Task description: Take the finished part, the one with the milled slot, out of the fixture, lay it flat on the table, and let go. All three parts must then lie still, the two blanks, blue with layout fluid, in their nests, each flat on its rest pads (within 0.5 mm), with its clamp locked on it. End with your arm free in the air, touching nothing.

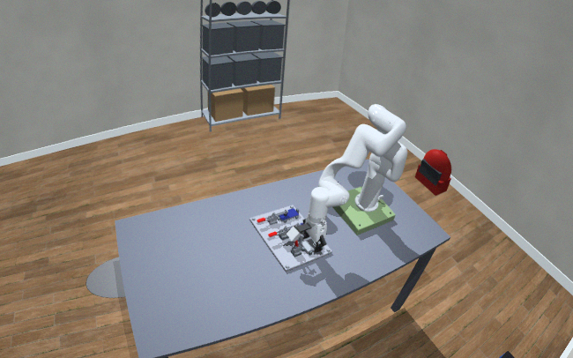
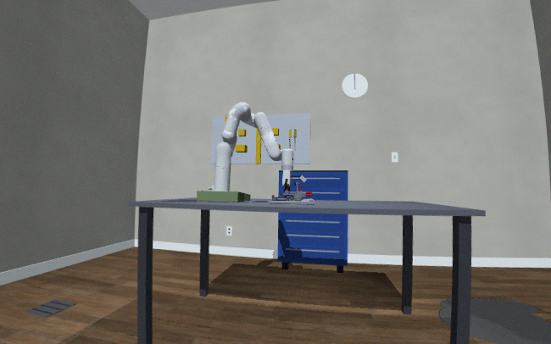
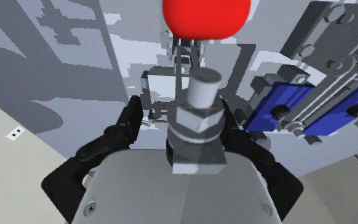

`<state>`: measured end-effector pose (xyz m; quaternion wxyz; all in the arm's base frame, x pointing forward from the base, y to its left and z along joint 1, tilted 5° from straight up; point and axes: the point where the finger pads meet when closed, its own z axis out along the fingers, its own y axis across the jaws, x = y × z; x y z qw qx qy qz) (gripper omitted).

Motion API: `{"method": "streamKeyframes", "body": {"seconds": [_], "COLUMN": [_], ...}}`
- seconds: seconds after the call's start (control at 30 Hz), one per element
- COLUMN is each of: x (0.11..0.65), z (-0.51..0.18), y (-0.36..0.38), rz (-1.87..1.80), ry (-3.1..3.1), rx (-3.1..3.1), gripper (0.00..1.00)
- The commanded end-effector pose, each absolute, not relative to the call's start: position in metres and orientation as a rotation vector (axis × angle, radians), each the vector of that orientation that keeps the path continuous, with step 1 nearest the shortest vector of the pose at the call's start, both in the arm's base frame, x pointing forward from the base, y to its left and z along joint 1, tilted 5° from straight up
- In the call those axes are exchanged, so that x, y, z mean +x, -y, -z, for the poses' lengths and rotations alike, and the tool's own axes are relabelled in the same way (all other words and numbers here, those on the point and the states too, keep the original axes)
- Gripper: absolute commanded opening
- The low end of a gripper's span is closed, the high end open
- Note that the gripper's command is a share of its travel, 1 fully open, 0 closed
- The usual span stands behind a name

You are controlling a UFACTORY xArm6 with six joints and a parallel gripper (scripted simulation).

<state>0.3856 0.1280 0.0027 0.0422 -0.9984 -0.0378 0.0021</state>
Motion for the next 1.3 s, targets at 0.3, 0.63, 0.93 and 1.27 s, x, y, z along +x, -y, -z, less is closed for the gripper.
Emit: {"method": "streamKeyframes", "body": {"seconds": [0.3,0.63,0.93,1.27], "x": [0.387,0.387,0.387,0.387], "z": [-0.0038,-0.0038,-0.0038,-0.0038], "y": [-0.1283,-0.1283,-0.1283,-0.1283], "rz": [-0.001,-0.001,-0.001,-0.001], "ry": [0.116,0.116,0.116,0.116], "rx": [-3.054,-3.054,-3.054,-3.054], "gripper": [0.0,0.0,0.0,0.0]}}
